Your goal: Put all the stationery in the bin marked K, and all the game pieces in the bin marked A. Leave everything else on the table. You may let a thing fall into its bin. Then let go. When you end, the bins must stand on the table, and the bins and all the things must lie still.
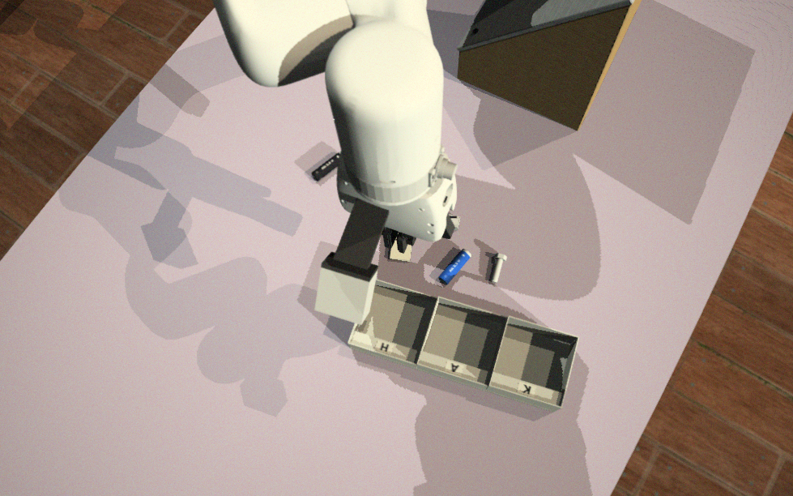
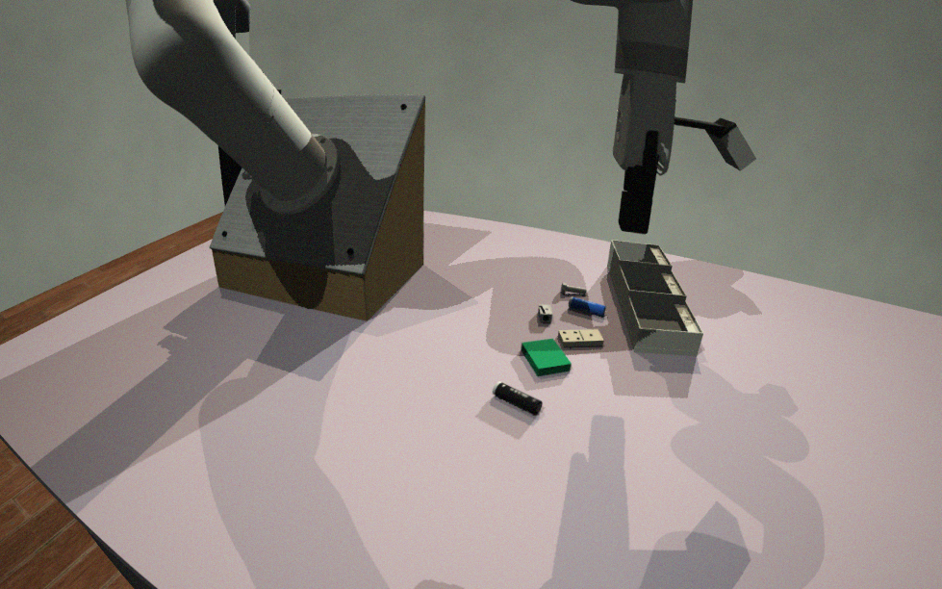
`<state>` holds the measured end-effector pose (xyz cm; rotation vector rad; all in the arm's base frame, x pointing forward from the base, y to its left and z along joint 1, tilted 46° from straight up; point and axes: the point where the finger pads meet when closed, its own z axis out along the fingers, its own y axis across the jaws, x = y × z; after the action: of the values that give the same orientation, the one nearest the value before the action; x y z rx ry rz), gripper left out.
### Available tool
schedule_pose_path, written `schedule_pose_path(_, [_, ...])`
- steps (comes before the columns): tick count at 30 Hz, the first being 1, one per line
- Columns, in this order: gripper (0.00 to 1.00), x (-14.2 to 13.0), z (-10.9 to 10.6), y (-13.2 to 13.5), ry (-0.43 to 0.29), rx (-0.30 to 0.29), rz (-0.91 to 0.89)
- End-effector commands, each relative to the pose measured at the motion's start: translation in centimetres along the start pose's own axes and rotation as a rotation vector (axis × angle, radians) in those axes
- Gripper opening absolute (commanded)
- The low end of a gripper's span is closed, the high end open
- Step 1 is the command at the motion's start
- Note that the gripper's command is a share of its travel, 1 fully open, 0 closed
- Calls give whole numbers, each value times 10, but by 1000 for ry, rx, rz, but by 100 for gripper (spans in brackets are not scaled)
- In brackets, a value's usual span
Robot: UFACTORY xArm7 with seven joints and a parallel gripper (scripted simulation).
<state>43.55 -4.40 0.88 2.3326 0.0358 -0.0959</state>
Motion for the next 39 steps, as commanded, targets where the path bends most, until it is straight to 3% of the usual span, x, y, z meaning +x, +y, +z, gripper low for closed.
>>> schedule_pose_path(1, [7, 35, 29, -9, 1, 2, -3])
schedule_pose_path(9, [7, 66, 61, -15, 1, 2, -2])
schedule_pose_path(23, [7, 66, 69, -15, 1, 2, -2])
schedule_pose_path(39, [7, 66, 109, -15, 1, 2, -2])
